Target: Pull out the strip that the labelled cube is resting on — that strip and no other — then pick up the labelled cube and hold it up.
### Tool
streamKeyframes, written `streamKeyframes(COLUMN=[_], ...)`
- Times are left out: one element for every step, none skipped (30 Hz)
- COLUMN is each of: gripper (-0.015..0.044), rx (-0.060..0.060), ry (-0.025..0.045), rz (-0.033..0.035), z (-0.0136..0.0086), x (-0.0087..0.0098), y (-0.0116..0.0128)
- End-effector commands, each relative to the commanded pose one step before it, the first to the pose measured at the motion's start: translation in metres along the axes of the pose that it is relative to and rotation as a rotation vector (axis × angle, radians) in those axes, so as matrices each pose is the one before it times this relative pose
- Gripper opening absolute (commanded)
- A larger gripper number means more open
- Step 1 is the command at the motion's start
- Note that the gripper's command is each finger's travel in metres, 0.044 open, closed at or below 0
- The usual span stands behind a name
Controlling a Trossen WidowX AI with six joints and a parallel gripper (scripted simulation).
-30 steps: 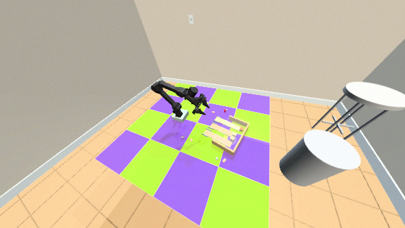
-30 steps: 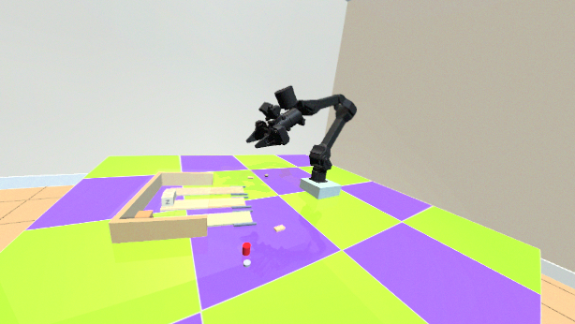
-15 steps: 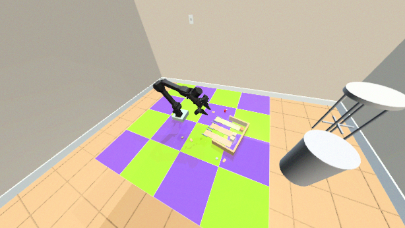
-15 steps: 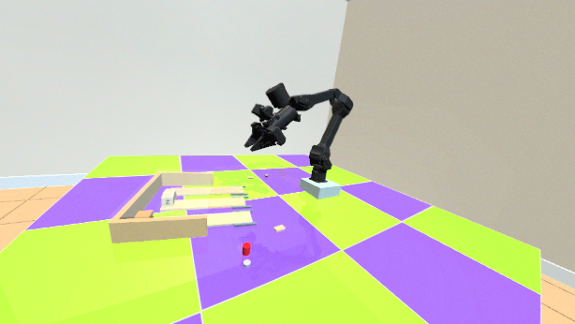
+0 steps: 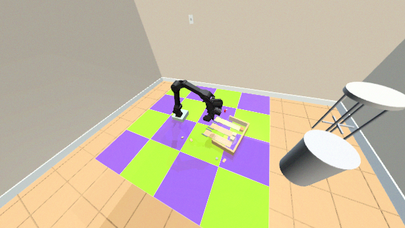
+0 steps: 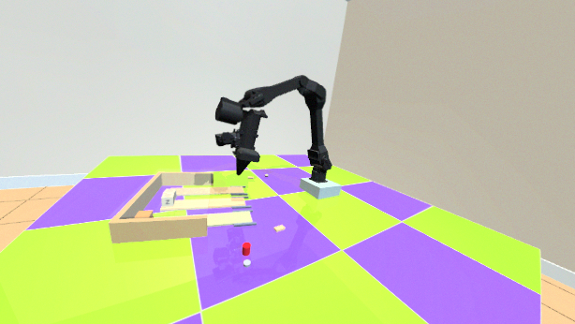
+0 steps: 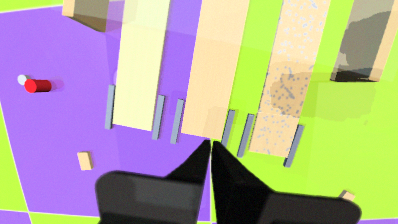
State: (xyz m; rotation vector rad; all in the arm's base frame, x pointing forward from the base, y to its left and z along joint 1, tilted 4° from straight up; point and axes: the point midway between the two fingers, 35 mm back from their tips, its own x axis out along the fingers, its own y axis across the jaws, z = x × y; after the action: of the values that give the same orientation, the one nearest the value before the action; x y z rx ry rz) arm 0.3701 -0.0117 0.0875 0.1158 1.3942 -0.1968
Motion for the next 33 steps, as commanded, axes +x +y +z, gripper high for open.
streamKeyframes(gripper=[0.0,0.0,0.0,0.0,0.0,0.0,0.0,0.0,0.0,0.0,0.0,0.0,0.0,0.0,0.0,0.0,0.0,0.0,0.0,0.0,0.0,0.0,0.0,0.0,0.0,0.0,0.0,0.0,0.0,0.0,0.0,0.0,0.0], rx=[0.0359,0.0013,0.0,0.0,0.0,0.0,0.0,0.0,0.0,0.0,0.0,0.0,0.0,0.0,0.0,0.0,0.0,0.0,0.0,0.0,0.0,0.0,0.0,0.0,0.0,0.0,0.0,0.0,0.0,0.0,0.0,0.0,0.0], ry=[0.15023,0.007,0.0,0.0,0.0,0.0,-0.00001,-0.00001,-0.00001,-0.00001,-0.00001,-0.00001,-0.00001,-0.00001,-0.00001,-0.00001,-0.00001,-0.00001,0.0,0.0,0.0,0.0,0.0,0.0,0.0,0.0,0.0,0.0,0.0,0.0,0.0,0.0,0.0], rz=[-0.02297,-0.00138,0.0,0.0,0.0,0.0,0.0,0.0,0.0,0.0,0.0,0.0,0.0,0.0,0.0,0.0,0.0,0.0,0.0,0.0,0.0,0.0,0.0,0.0,0.0,0.0,0.0,0.0,0.0,0.0,0.0,0.0,0.0], z=[0.00195,0.00014,0.0,0.0,0.0,0.00003,0.00009,0.00012,0.00016,0.00016,0.00015,0.00014,0.00013,0.00013,0.00012,0.00011,0.0001,0.00009,0.00008,0.00008,0.00007,0.00006,0.00005,0.00009,0.00008,0.00007,0.00007,0.00006,0.00005,0.00004,0.00003,0.00002,0.00002], x=[0.02186,0.00103,0.0,0.0,0.0,0.00027,0.00082,0.0011,0.00159,0.00166,0.00166,0.00166,0.00166,0.00166,0.00166,0.00166,0.00166,0.00166,0.00166,0.00166,0.00165,0.00165,0.00165,0.00165,0.00164,0.00164,0.00164,0.00164,0.00164,0.00164,0.00164,0.00164,0.00164], y=[0.00131,0.00015,0.0,0.0,0.0,0.00001,0.00004,0.00006,0.00008,0.00008,0.00008,0.00008,0.00008,0.00008,0.00007,0.00008,0.00007,0.00008,0.00007,0.00008,0.00008,0.00008,0.00008,0.00016,0.00016,0.00016,0.00016,0.00015,0.00015,0.00015,0.00015,0.00015,0.00014])
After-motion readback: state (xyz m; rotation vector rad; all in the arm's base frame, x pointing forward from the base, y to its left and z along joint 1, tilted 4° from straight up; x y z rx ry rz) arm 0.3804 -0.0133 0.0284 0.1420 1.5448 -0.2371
